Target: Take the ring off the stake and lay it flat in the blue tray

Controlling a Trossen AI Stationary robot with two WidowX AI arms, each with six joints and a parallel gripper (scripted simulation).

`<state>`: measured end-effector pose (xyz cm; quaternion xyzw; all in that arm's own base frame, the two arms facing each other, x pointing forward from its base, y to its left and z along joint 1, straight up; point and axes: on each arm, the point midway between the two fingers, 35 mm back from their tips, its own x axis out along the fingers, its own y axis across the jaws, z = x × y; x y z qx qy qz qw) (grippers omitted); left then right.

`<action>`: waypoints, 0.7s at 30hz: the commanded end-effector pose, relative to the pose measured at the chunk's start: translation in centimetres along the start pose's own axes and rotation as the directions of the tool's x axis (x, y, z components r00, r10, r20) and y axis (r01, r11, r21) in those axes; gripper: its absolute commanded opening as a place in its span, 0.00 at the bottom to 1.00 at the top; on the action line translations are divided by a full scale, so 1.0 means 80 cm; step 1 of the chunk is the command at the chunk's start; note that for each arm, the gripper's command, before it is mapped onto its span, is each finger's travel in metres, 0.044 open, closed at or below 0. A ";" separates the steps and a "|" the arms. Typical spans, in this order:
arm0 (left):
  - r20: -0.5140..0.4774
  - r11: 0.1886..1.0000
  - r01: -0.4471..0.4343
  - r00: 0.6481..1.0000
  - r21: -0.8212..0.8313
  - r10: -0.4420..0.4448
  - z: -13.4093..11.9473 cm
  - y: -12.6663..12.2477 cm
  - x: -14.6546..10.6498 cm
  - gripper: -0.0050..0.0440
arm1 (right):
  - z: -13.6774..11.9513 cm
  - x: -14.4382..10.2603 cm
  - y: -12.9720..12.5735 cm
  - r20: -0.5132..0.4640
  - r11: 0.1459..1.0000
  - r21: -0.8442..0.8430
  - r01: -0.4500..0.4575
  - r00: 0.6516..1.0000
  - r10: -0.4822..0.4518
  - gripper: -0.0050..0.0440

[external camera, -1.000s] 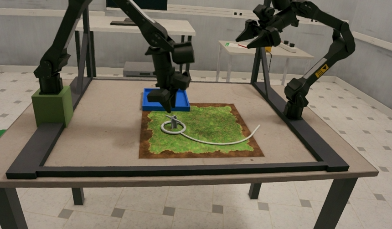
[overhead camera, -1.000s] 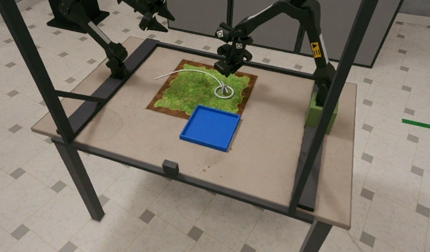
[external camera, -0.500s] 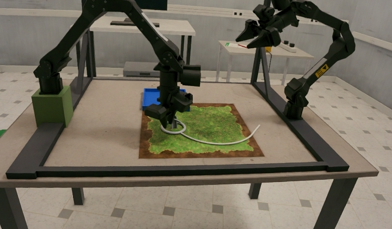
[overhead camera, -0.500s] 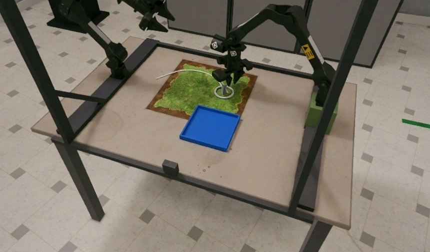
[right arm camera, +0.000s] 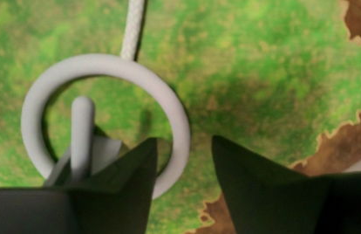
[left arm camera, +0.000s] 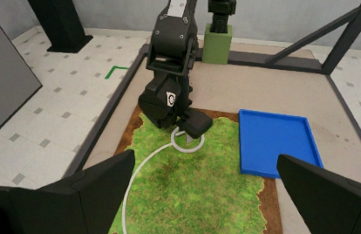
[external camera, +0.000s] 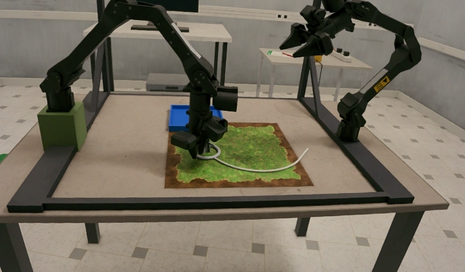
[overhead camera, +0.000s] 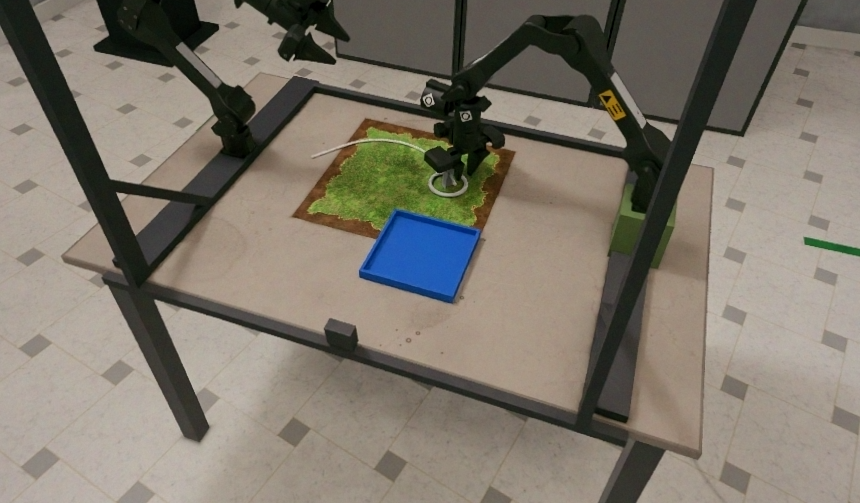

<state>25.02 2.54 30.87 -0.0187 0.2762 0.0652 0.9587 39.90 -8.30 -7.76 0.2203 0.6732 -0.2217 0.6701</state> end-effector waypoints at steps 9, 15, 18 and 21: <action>0.019 1.000 -0.002 1.000 -0.003 0.002 0.008 0.001 -0.005 1.00 | 0.010 -0.009 0.005 0.034 1.000 0.003 -0.017 0.999 0.017 0.32; 0.019 1.000 -0.002 1.000 -0.003 0.002 0.008 0.001 -0.005 1.00 | 0.010 -0.009 0.005 0.034 1.000 0.003 -0.017 0.999 0.017 0.24; 0.019 1.000 -0.002 1.000 -0.003 0.002 0.008 0.001 -0.005 1.00 | 0.010 -0.009 0.005 0.034 1.000 0.003 -0.017 0.999 0.017 0.20; 0.019 1.000 -0.002 1.000 -0.003 0.002 0.008 0.001 -0.005 1.00 | 0.010 -0.009 0.005 0.034 1.000 0.003 -0.017 0.999 0.017 0.16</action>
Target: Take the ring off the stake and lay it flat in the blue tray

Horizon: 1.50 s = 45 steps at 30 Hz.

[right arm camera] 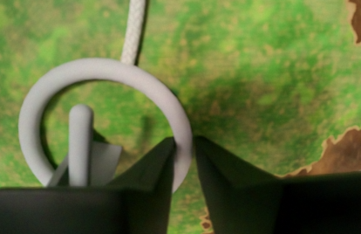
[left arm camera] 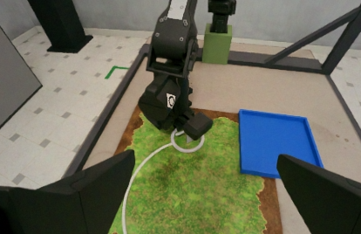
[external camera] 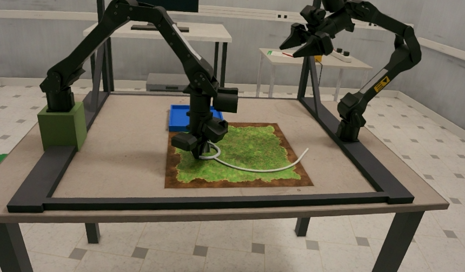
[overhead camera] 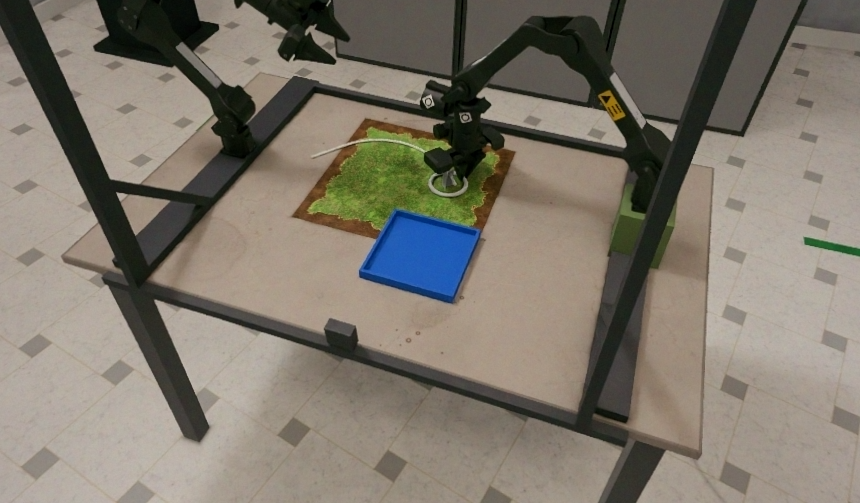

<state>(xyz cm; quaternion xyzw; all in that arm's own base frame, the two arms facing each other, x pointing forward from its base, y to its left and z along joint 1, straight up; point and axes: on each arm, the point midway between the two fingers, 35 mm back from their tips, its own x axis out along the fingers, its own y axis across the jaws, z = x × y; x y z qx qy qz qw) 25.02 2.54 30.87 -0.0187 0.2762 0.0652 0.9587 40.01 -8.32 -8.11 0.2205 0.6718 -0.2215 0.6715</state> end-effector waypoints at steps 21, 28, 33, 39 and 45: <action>0.019 1.000 -0.002 1.000 -0.003 0.002 0.008 0.001 -0.005 1.00 | 0.007 -0.047 0.009 0.046 1.000 0.004 -0.023 0.999 0.023 0.10; 0.019 1.000 -0.002 1.000 -0.003 0.002 0.008 0.001 -0.005 1.00 | 0.008 -0.047 0.007 0.046 1.000 0.007 -0.023 0.999 0.023 0.10; 0.019 1.000 -0.002 1.000 -0.003 0.002 0.008 0.001 -0.005 1.00 | 0.008 -0.047 0.007 0.048 1.000 0.007 -0.024 0.999 0.024 0.10; 0.019 1.000 -0.002 1.000 -0.003 0.002 0.008 0.001 -0.005 1.00 | 0.024 -0.038 0.000 0.024 1.000 0.002 -0.012 1.000 0.012 0.10; 0.019 1.000 -0.002 1.000 -0.003 0.002 0.008 0.001 -0.005 1.00 | 0.025 -0.039 0.002 0.024 1.000 -0.001 -0.012 1.000 0.012 0.10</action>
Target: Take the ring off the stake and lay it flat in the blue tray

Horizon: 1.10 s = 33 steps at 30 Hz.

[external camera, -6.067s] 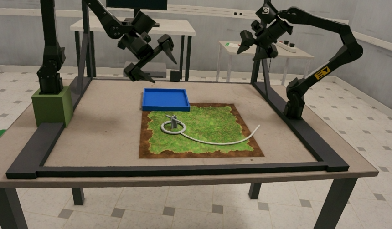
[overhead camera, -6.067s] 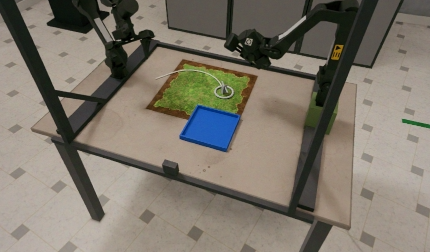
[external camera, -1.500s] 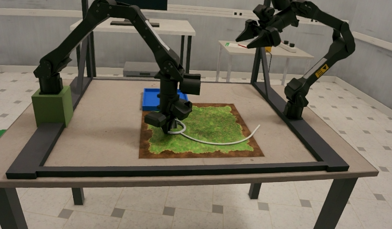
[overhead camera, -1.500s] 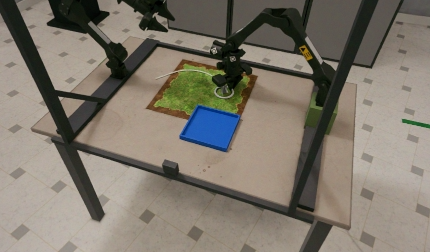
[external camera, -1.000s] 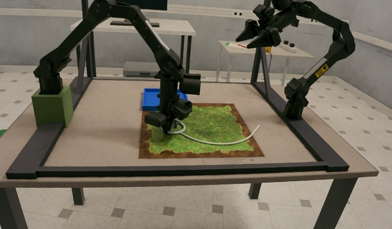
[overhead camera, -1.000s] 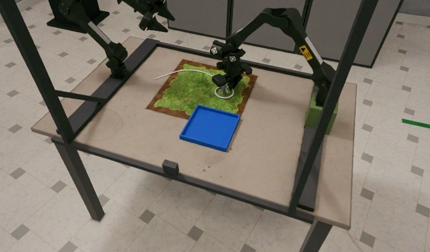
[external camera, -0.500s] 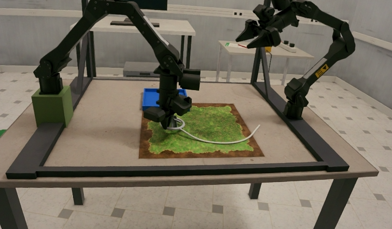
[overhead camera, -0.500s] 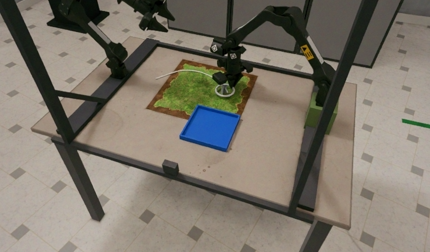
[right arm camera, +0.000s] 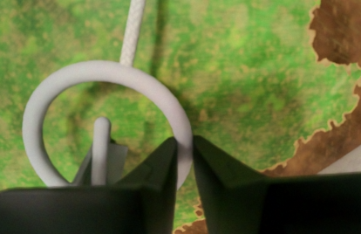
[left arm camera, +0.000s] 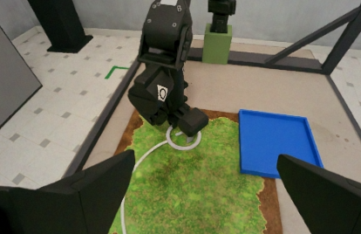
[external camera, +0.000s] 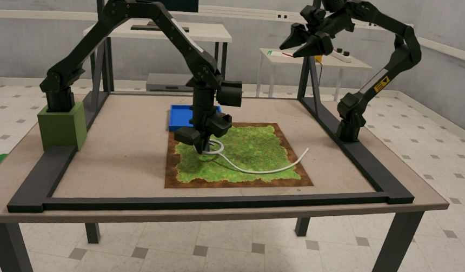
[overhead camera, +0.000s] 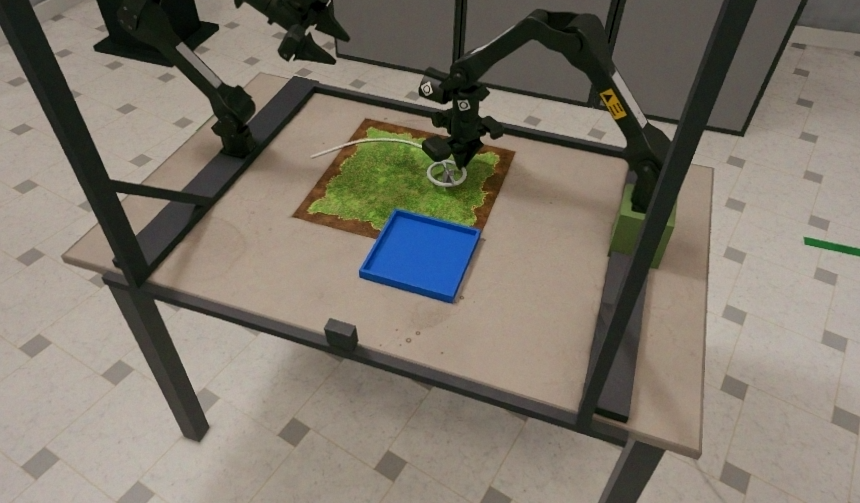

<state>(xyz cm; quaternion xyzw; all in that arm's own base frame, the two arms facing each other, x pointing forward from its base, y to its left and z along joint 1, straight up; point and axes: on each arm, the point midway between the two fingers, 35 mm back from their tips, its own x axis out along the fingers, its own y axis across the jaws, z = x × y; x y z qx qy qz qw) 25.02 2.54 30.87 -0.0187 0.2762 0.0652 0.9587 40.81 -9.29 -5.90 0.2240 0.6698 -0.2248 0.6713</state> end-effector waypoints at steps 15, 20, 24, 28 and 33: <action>0.019 1.000 -0.002 1.000 -0.003 0.002 0.008 0.001 -0.005 1.00 | 0.009 -0.016 0.005 0.029 1.000 -0.007 -0.014 0.999 0.015 0.10; 0.019 1.000 -0.002 1.000 -0.003 0.002 0.008 0.001 -0.005 1.00 | 0.007 -0.023 0.006 0.064 1.000 -0.008 -0.012 0.998 0.013 0.10; 0.019 1.000 -0.002 1.000 -0.003 0.002 0.008 0.001 -0.005 1.00 | 0.003 -0.025 0.006 0.133 1.000 -0.006 -0.008 0.991 0.009 0.10; 0.019 1.000 -0.002 1.000 -0.003 0.002 0.008 0.001 -0.005 1.00 | 0.001 -0.026 0.007 0.180 1.000 -0.007 -0.005 0.984 0.006 0.10; 0.019 1.000 -0.002 1.000 -0.003 0.002 0.008 0.001 -0.005 1.00 | -0.001 -0.027 0.007 0.219 1.000 -0.007 -0.002 0.976 0.003 0.10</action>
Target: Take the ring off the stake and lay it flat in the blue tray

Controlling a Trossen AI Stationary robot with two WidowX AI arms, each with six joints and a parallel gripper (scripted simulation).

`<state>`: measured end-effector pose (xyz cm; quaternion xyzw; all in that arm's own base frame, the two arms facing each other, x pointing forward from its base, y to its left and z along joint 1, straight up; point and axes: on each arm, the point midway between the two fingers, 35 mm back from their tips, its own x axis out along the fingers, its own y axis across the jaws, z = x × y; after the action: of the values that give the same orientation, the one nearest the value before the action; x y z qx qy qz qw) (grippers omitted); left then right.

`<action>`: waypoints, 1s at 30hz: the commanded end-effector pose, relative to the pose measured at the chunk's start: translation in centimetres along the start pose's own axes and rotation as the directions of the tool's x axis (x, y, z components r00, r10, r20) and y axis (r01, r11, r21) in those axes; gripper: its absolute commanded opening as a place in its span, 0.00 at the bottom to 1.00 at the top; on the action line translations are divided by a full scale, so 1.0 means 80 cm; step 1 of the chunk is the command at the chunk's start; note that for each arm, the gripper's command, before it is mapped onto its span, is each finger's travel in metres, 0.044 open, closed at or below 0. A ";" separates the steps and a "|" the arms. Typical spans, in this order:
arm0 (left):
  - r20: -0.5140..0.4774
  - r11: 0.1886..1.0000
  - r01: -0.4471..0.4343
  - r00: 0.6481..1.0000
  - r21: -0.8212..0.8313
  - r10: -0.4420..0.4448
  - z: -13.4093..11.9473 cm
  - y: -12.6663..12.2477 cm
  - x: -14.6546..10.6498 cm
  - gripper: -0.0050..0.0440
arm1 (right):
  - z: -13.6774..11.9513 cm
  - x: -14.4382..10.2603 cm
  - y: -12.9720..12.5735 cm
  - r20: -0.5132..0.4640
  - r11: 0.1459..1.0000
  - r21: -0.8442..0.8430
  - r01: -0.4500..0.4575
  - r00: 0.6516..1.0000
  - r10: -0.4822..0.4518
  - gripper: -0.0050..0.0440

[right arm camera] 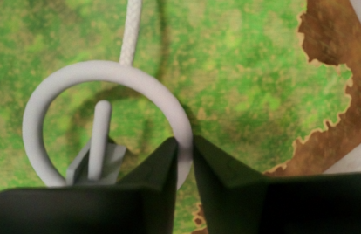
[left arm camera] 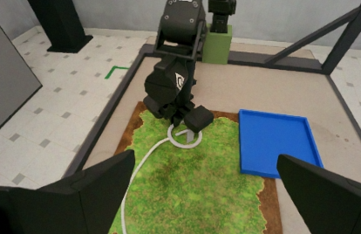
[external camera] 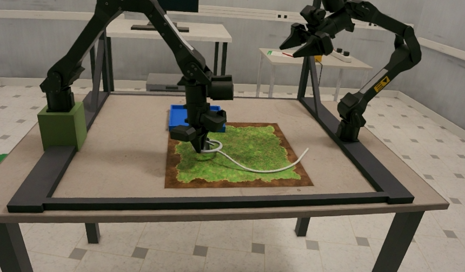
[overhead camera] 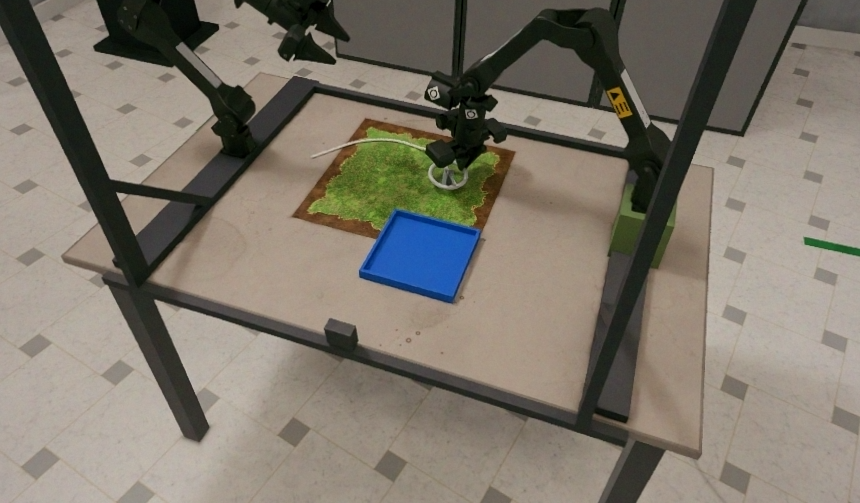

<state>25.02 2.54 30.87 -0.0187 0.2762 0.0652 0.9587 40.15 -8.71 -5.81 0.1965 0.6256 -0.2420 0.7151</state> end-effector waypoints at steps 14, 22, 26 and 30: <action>0.019 1.000 -0.002 1.000 -0.003 0.002 0.008 0.001 -0.005 1.00 | 0.005 -0.029 0.006 0.269 1.000 0.009 -0.009 0.963 0.007 0.10; 0.019 1.000 -0.002 1.000 -0.003 0.002 0.008 0.001 -0.005 1.00 | 0.002 -0.032 0.006 0.333 1.000 0.010 -0.005 0.943 0.001 0.10; 0.019 1.000 -0.002 1.000 -0.003 0.002 0.008 0.001 -0.005 1.00 | 0.001 -0.032 0.006 0.362 1.000 0.010 -0.003 0.932 -0.001 0.10; 0.019 1.000 -0.002 1.000 -0.003 0.002 0.008 0.001 -0.005 1.00 | 0.001 -0.032 0.005 0.362 1.000 0.011 -0.002 0.932 -0.002 0.10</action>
<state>25.02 2.54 30.87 -0.0187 0.2762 0.0652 0.9587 39.28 -8.03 -5.26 0.1475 0.5104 -0.2763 0.8009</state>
